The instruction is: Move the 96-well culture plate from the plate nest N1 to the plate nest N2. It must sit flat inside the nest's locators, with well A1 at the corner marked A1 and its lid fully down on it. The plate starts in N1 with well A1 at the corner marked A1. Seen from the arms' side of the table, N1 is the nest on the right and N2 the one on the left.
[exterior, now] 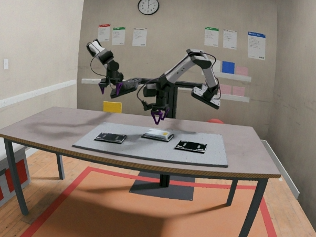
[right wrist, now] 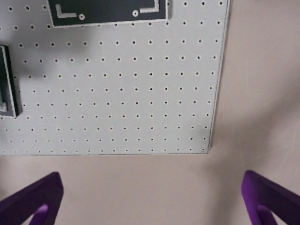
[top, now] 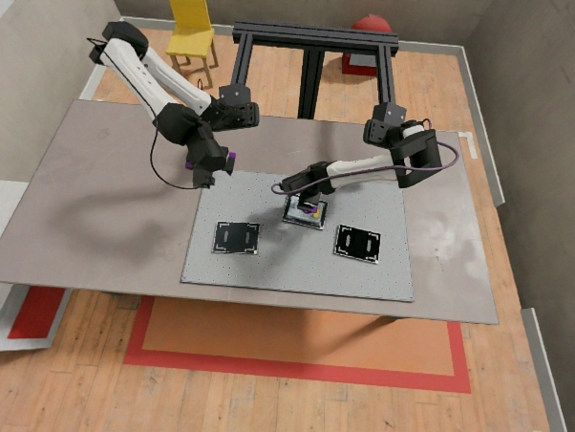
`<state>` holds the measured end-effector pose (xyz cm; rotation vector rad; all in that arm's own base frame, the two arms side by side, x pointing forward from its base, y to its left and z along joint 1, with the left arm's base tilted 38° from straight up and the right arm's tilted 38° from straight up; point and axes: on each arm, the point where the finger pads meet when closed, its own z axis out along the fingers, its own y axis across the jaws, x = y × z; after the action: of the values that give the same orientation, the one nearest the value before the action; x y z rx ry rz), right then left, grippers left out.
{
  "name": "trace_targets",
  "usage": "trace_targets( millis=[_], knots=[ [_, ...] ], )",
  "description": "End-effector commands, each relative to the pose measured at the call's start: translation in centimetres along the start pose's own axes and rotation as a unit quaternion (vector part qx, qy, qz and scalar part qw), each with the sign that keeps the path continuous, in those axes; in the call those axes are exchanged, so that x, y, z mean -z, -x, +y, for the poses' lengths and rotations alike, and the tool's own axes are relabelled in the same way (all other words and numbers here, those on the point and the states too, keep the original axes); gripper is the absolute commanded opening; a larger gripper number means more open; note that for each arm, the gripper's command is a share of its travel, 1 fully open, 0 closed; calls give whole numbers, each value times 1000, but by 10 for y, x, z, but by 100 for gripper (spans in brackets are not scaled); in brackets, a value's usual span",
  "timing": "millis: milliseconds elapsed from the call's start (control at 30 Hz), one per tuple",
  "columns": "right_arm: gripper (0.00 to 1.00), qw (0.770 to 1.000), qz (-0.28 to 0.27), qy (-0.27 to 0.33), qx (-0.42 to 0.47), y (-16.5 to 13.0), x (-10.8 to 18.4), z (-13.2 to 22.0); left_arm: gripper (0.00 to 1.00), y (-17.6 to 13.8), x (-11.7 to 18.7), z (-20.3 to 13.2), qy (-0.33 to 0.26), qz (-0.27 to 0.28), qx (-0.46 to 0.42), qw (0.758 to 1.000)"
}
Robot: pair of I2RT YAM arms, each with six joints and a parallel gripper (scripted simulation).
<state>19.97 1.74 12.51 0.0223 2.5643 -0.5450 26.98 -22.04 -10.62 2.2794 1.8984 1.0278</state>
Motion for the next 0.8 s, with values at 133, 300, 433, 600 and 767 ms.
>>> trace_targets(
  millis=[133, 300, 433, 600, 767],
  knots=[
    [100, 1000, -3, 2, 3, 2, 2, 0, 100, 13, 14, 4, 13, -17, -4, 1000],
    [100, 1000, -3, 2, 3, 2, 2, 0, 100, 8, -6, 0, 3, -5, -4, 1000],
    [100, 1000, -3, 2, 3, 2, 2, 0, 100, 1, -17, -2, -3, 2, -1, 1000],
    [100, 1000, -3, 2, 3, 2, 2, 0, 100, 0, -26, -1, -2, 3, -1, 1000],
    [100, 1000, -3, 2, 3, 2, 2, 0, 100, -1, -34, -2, -3, 5, -2, 1000]
  ],
)
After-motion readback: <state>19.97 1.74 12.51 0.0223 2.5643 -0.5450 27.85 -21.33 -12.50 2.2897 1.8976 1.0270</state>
